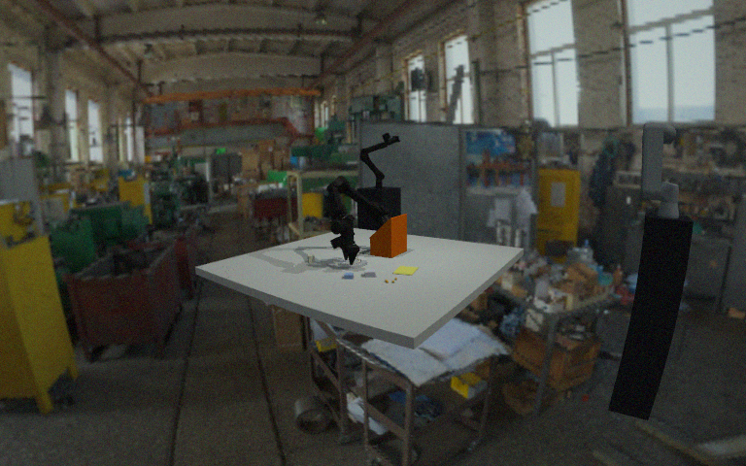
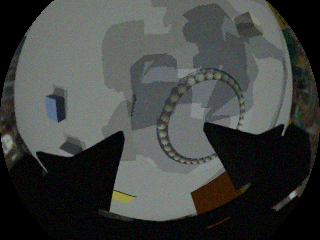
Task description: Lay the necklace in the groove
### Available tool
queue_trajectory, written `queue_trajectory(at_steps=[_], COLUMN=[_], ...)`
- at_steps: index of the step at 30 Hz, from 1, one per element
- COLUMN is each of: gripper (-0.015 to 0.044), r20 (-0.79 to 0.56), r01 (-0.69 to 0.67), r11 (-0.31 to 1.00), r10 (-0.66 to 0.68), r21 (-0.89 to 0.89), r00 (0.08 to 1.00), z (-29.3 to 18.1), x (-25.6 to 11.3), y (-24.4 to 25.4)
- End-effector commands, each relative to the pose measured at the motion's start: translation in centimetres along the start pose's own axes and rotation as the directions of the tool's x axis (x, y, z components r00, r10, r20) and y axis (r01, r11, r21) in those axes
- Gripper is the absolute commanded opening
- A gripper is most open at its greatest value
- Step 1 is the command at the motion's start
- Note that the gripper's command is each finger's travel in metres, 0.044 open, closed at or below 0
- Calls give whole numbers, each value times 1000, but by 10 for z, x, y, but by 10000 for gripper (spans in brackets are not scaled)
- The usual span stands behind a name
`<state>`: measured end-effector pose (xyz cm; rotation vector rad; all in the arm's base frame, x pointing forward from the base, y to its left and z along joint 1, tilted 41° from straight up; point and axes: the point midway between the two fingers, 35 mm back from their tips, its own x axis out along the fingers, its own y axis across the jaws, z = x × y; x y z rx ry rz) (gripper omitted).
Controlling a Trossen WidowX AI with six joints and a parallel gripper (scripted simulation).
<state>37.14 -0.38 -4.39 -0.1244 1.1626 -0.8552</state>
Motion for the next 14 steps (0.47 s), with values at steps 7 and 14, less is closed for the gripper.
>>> queue_trajectory(at_steps=[7,14], gripper=[440,440], r20=[2,2], r01=[-5,-5], r11=[1000,1000], r10=[5,5], r21=[0,0], r00=[1000,1000], z=[-1,-1], x=[-80,-80], y=[-1,-1])
